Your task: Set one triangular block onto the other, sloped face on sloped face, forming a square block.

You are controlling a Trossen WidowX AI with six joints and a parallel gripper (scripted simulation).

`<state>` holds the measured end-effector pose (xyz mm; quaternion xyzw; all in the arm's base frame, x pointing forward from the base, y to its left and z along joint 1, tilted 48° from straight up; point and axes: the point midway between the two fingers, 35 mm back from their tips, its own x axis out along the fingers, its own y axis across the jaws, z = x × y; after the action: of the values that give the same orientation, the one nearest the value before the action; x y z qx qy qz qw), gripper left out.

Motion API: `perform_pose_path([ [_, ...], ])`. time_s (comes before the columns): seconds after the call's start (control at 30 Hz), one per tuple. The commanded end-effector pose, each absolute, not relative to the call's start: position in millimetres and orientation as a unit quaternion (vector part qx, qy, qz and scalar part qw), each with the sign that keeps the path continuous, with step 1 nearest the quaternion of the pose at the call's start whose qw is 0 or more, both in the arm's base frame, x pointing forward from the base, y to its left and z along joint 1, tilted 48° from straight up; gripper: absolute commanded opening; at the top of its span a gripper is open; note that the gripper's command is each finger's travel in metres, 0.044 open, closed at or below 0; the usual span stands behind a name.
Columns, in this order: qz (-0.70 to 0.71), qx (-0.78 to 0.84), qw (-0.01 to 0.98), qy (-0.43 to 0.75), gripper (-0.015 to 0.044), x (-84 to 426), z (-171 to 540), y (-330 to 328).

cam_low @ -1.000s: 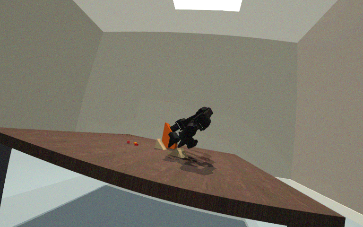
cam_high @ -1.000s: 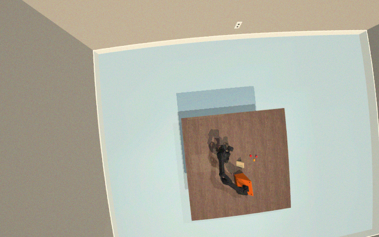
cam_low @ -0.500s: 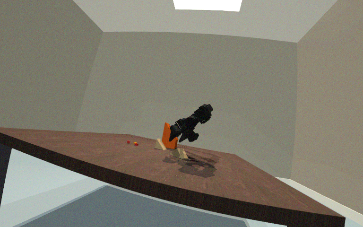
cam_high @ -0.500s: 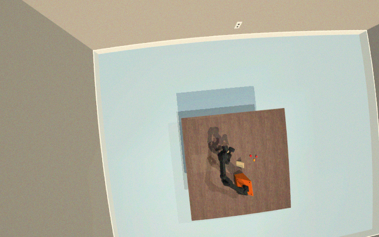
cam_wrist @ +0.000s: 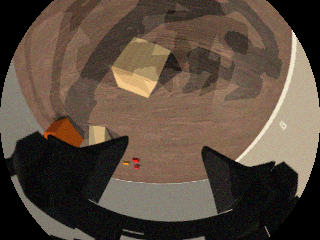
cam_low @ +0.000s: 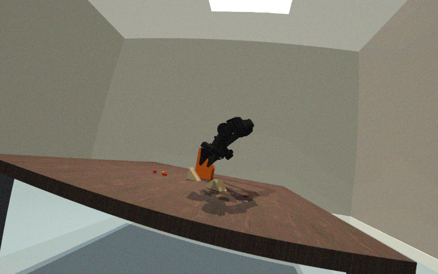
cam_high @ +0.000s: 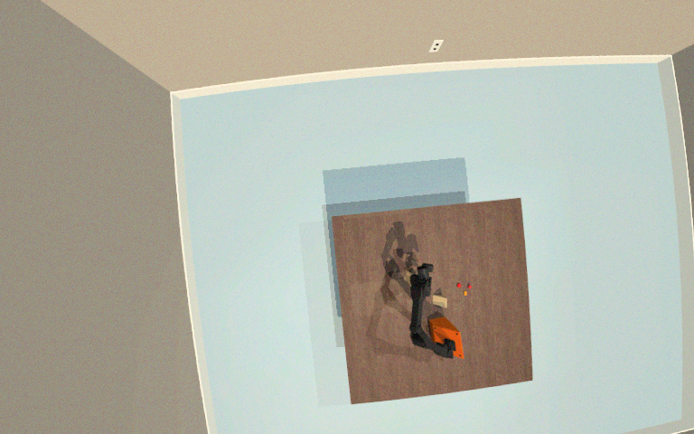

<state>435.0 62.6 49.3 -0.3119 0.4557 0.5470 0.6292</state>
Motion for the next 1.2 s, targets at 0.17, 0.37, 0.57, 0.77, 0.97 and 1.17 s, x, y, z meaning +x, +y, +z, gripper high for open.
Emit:
perform_pose_path([
  [0.17, 0.555, -0.537, 0.636, 0.015, 0.0440, 480, -18, 62],
  [0.37, 0.512, -0.613, 0.587, -0.128, 0.0440, 467, -27, 61],
  [0.57, 0.444, -0.684, 0.522, -0.250, 0.0440, 452, -24, 60],
  [0.77, 0.360, -0.743, 0.429, -0.367, 0.0440, 422, -19, 61],
  [0.97, 0.260, -0.787, 0.319, -0.459, 0.0440, 392, -6, 62],
  [1.17, 0.182, -0.808, 0.228, -0.512, 0.0440, 369, 5, 63],
])
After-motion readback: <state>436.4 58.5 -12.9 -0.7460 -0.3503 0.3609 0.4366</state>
